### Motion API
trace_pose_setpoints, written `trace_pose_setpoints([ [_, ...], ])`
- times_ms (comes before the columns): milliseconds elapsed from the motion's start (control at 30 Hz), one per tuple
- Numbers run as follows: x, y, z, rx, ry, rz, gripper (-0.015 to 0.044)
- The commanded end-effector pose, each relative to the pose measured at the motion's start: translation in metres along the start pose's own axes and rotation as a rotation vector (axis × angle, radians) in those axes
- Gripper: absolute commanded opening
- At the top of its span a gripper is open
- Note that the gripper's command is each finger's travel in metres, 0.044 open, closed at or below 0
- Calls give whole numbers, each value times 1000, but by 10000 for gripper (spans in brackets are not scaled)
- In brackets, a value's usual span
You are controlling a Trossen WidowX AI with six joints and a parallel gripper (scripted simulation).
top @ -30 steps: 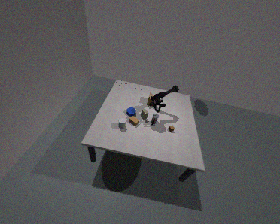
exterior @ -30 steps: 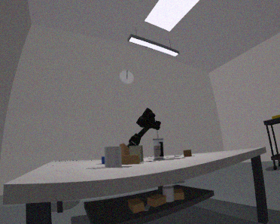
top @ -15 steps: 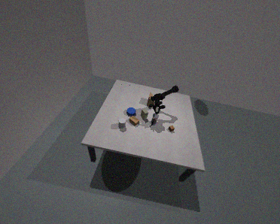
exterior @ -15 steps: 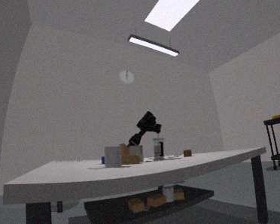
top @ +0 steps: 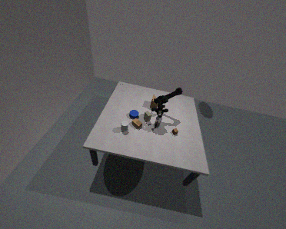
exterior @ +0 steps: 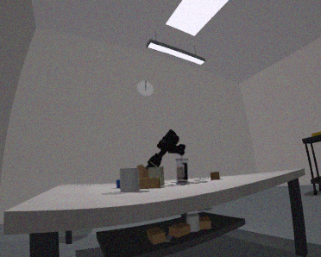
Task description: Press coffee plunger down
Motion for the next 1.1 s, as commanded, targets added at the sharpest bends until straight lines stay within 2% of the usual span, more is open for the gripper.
trace_pose_setpoints([
  [0, -4, -2, -3, 2, 23, -19, 131],
  [933, 0, -2, -3, 2, 10, -10, 131],
  [1067, 0, -2, -3, 2, 10, -10, 236],
])
Point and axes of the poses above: the point midway between the two fingers, 35 mm back from their tips, its own z axis back along the fingers, its own y axis across the jaws, x = y × z, the point moved 9 cm from there along z, back along the fingers, and after that the axes turned 15 degrees about -z, right-handed, at the moved point
